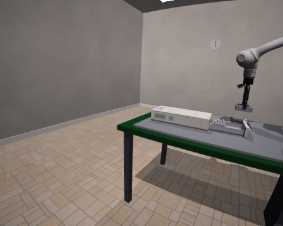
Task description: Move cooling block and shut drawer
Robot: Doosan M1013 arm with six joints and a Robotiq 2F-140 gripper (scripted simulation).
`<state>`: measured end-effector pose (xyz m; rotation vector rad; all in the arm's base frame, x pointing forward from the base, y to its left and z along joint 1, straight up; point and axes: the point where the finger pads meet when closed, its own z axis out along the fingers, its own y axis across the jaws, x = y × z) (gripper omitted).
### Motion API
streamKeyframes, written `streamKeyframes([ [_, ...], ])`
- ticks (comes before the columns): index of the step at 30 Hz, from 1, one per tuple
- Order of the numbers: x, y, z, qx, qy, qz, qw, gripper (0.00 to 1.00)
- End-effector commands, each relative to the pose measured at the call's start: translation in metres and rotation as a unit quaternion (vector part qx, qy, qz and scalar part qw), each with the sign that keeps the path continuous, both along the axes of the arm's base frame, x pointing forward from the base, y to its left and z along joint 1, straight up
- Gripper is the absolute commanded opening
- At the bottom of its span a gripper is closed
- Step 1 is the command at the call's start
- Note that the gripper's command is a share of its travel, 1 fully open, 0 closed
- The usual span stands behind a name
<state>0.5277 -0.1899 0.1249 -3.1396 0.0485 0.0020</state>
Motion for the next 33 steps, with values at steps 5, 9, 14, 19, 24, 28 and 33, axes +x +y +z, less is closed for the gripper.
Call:
streamKeyframes([
  [5, 0.001, 0.000, 0.001, 0.000, -0.001, 0.000, 1.000, 0.10],
  [9, 0.001, 0.000, 0.001, 0.000, -0.001, 0.000, 1.000, 0.10],
  [14, 0.001, 0.000, 0.001, 0.000, -0.001, 0.000, 1.000, 0.10],
  [19, 0.001, 0.000, 0.001, 0.000, -0.001, 0.000, 1.000, 0.10],
  [24, 0.000, 0.000, -0.009, 0.000, -0.001, 0.000, 1.000, 0.10],
  [28, 0.000, 0.000, -0.026, 0.000, -0.001, 0.000, 1.000, 0.10],
  [33, 0.001, 0.000, -0.044, 0.000, -0.001, 0.000, 1.000, 0.10],
])
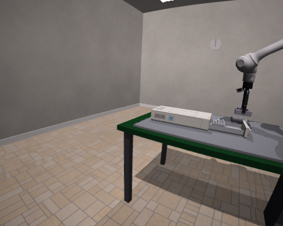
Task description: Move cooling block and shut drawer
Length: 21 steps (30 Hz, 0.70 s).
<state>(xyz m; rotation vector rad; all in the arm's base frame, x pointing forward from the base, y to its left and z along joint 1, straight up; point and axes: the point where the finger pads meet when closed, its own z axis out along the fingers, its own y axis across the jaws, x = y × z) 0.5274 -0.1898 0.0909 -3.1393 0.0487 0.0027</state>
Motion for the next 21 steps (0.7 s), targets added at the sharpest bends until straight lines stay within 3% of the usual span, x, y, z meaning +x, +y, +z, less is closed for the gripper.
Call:
streamKeyframes([
  [1, 0.001, 0.000, -0.013, 0.000, -0.001, 0.000, 1.000, 0.10],
  [21, 0.001, 0.000, -0.043, 0.000, -0.001, 0.000, 1.000, 0.10],
])
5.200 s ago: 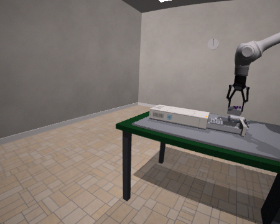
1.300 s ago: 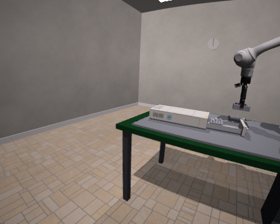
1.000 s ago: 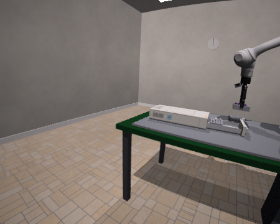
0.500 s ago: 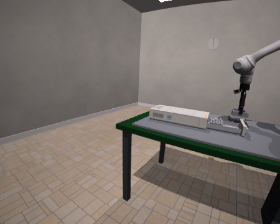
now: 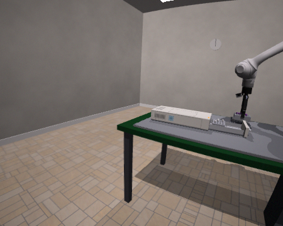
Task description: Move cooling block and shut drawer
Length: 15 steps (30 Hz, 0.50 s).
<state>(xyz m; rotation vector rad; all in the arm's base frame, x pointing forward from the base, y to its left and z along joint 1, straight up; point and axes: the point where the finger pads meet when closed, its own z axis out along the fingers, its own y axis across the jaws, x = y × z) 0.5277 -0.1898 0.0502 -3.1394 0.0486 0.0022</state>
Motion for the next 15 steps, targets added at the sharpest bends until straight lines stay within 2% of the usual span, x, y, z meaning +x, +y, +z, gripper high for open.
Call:
streamKeyframes([
  [1, 0.0006, -0.0001, -0.0024, 0.000, -0.001, 0.000, 1.000, 0.10],
  [15, 0.0006, -0.0001, -0.0107, 0.000, -0.001, 0.000, 1.000, 0.10],
])
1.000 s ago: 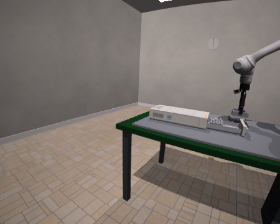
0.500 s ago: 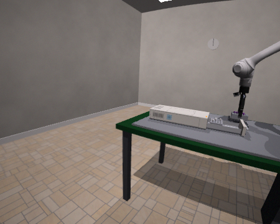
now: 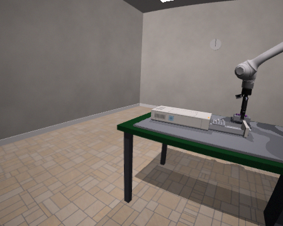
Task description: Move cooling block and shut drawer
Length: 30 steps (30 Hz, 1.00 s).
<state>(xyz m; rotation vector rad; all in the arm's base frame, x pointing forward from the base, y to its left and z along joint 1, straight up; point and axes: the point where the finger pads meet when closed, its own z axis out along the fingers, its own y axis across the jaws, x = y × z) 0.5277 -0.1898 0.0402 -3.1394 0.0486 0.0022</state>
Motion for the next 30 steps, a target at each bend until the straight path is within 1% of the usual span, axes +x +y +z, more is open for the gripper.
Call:
streamKeyframes([
  [1, 0.001, 0.000, -0.001, 0.000, -0.001, 0.000, 1.000, 0.10],
  [9, 0.001, 0.000, -0.003, 0.000, -0.001, 0.000, 1.000, 0.10],
  [19, 0.001, 0.000, 0.006, 0.000, -0.001, 0.000, 1.000, 0.10],
  [30, 0.001, 0.000, 0.012, 0.000, -0.001, 0.000, 1.000, 0.10],
])
